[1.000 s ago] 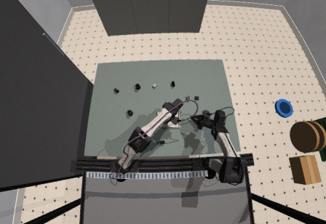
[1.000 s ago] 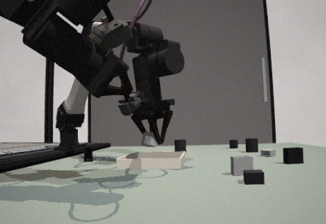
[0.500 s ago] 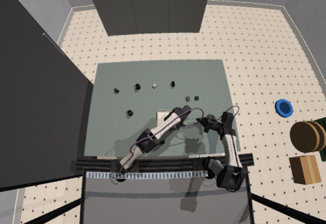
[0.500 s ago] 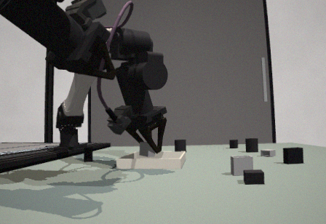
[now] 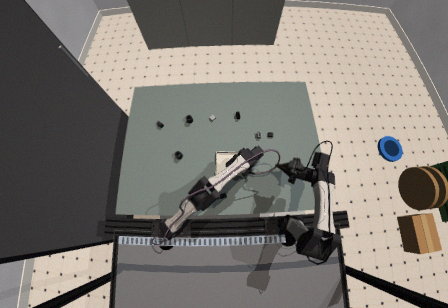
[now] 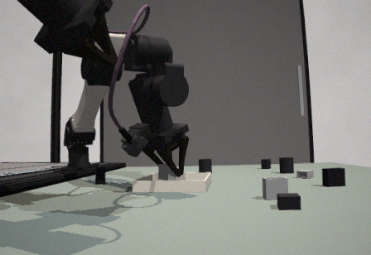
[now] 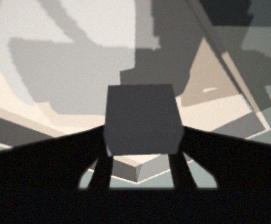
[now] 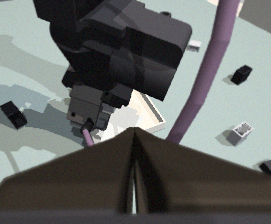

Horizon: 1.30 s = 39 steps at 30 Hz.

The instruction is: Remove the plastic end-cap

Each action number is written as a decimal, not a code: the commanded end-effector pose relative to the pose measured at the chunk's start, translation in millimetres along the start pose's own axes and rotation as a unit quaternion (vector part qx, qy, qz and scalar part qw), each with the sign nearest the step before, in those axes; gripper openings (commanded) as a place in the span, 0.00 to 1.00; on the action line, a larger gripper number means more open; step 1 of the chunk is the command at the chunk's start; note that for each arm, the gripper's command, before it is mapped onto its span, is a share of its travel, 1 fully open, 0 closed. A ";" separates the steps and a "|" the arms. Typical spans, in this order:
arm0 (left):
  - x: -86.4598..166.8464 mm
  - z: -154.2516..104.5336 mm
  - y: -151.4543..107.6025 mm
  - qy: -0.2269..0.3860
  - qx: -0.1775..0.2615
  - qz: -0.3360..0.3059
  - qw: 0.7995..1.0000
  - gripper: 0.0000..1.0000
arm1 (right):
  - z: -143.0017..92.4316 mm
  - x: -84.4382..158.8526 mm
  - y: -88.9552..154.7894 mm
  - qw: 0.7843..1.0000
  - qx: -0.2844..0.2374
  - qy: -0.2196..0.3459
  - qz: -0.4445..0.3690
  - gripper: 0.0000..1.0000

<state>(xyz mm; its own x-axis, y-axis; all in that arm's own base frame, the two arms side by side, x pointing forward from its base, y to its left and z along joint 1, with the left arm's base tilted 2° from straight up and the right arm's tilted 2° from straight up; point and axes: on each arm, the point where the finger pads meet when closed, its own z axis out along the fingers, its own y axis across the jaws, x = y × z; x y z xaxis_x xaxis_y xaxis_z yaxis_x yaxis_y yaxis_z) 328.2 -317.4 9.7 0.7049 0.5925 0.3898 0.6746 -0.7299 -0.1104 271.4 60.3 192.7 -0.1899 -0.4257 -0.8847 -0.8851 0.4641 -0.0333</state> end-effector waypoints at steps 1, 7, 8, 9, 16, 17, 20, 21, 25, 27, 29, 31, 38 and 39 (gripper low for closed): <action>13.3 3.1 9.3 0.013 -0.011 -0.014 1.000 0.28 | -3.6 -6.6 9.9 0.999 -0.038 0.004 -0.019 0.00; 18.6 10.2 16.4 0.013 -0.015 -0.014 1.000 0.28 | -3.6 -6.6 9.9 0.999 -0.038 0.004 -0.019 0.00; 19.6 11.5 16.1 0.013 -0.010 -0.012 1.000 0.28 | -3.6 -6.6 9.9 0.999 -0.038 0.004 -0.019 0.00; 19.9 12.7 15.8 0.014 -0.007 -0.011 1.000 0.28 | -3.6 -6.6 9.9 0.999 -0.038 0.004 -0.019 0.00; 17.1 5.9 21.1 0.012 -0.028 -0.021 0.999 0.28 | -3.9 -6.7 10.2 0.999 -0.037 0.004 -0.019 0.00; 19.1 -1.2 18.5 0.012 -0.033 -0.023 0.999 0.28 | -3.9 -6.7 10.2 0.999 -0.037 0.004 -0.019 0.00; 18.8 -22.1 10.9 0.007 -0.034 -0.024 0.999 0.59 | -3.9 -6.7 10.2 0.999 -0.037 0.004 -0.019 0.00; 16.8 -20.9 10.1 0.008 -0.027 -0.021 0.999 0.59 | -3.9 -6.7 10.2 0.999 -0.037 0.004 -0.019 0.00; 11.4 -30.7 10.1 0.009 -0.015 -0.016 1.000 0.59 | -3.9 -6.7 10.2 0.999 -0.037 0.004 -0.019 0.00; 13.5 -56.5 10.7 0.007 -0.032 -0.019 0.999 0.59 | -3.9 -6.7 10.2 0.999 -0.037 0.004 -0.019 0.00; 16.2 -69.4 11.8 0.006 -0.048 -0.023 0.999 0.59 | -3.9 -6.7 10.2 0.999 -0.037 0.004 -0.019 0.00; 19.3 -77.6 11.6 0.006 -0.057 -0.026 0.998 0.60 | -3.9 -6.6 10.6 0.999 -0.038 0.004 -0.018 0.00; 16.9 -94.0 7.5 -0.055 -0.064 -0.141 0.986 0.60 | -3.3 -0.2 -10.8 0.998 0.011 0.056 -0.017 0.00; 17.4 -97.2 8.2 -0.071 -0.066 -0.172 0.980 0.60 | -3.3 0.9 -17.8 0.997 0.027 0.068 -0.013 0.00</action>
<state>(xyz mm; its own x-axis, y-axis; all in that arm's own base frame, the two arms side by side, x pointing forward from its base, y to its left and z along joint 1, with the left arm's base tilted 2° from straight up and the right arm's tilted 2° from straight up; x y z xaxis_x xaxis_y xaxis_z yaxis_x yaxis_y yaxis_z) 318.4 -345.1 70.6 0.6267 0.6932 0.3561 0.7375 -0.6751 0.0163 263.0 59.1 183.3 -0.2392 -0.4649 -0.8525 -0.9019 0.4316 0.0177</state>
